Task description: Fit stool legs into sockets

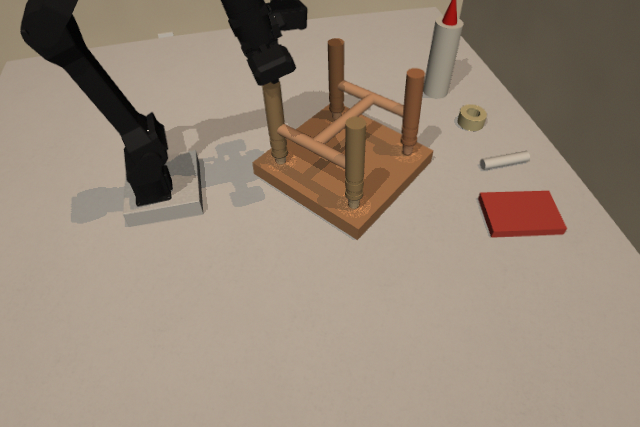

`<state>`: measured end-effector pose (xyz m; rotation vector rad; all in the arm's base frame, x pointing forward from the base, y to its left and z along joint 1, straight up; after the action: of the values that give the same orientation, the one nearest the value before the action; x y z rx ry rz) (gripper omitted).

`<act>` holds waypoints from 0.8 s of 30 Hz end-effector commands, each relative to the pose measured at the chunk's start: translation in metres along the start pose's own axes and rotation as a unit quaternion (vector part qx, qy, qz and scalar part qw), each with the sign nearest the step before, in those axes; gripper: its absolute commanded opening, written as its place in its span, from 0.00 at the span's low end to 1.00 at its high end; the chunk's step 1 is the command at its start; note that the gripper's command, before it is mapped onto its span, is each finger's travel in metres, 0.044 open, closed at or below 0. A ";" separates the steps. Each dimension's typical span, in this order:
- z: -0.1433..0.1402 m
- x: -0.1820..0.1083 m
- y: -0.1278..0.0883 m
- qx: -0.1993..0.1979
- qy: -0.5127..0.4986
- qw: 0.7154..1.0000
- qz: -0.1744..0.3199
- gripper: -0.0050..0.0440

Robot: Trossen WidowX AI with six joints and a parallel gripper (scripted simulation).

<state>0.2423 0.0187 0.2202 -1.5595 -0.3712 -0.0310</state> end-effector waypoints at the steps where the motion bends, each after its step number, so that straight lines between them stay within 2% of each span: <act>1: 0.001 -0.002 0.005 0.001 -0.001 1.000 0.000 0.10; 24: 0.001 -0.007 0.022 0.001 -0.001 1.000 0.000 0.10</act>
<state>0.2399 0.0179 0.2111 -1.5634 -0.3912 -0.0520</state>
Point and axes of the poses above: the point midway between the two fingers, 35 mm back from their tips, its own y axis out along the fingers, its own z axis across the jaws, x = y × z, the point moved 1 cm from there along -y, back along the fingers, and after that the axes turned 8 degrees about -y, right-handed, at the moved point
